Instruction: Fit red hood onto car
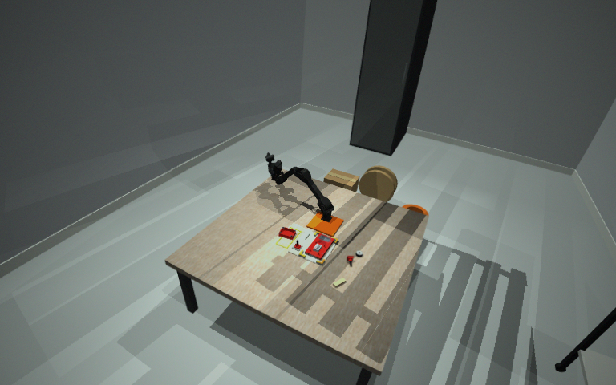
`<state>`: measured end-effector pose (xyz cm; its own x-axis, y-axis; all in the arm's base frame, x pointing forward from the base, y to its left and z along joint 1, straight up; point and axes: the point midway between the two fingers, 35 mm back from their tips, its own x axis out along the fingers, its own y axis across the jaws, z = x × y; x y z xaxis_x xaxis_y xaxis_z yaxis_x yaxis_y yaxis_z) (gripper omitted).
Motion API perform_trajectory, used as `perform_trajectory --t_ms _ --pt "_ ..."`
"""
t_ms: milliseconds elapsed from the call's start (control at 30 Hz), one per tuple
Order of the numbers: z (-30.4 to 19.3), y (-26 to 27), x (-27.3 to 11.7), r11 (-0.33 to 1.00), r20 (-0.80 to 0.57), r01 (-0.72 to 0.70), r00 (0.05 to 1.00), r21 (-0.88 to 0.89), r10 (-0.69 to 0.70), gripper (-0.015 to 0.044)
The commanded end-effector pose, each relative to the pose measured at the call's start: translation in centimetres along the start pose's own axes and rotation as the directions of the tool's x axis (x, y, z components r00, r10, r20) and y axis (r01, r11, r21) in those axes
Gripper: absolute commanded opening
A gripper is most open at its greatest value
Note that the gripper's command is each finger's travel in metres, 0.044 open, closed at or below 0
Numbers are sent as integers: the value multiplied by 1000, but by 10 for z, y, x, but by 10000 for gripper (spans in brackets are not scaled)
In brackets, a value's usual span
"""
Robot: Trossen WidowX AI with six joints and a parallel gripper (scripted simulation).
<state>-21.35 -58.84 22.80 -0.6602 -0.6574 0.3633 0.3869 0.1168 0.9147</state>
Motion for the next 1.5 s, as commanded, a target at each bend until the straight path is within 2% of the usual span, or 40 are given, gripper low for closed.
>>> perform_trajectory --t_ms 0,300,633,1067,1467 --pt "-2 0 -1 1000 -5 2 1000 -2 -2 440" --pt "-91 22 -45 989 -262 100 957 -108 -125 440" --pt "-177 47 -128 953 -533 148 801 -263 -271 440" --pt "-239 80 -269 881 -761 79 471 -467 -446 440" --pt "-236 107 -413 782 -789 -110 117 -613 -603 440"
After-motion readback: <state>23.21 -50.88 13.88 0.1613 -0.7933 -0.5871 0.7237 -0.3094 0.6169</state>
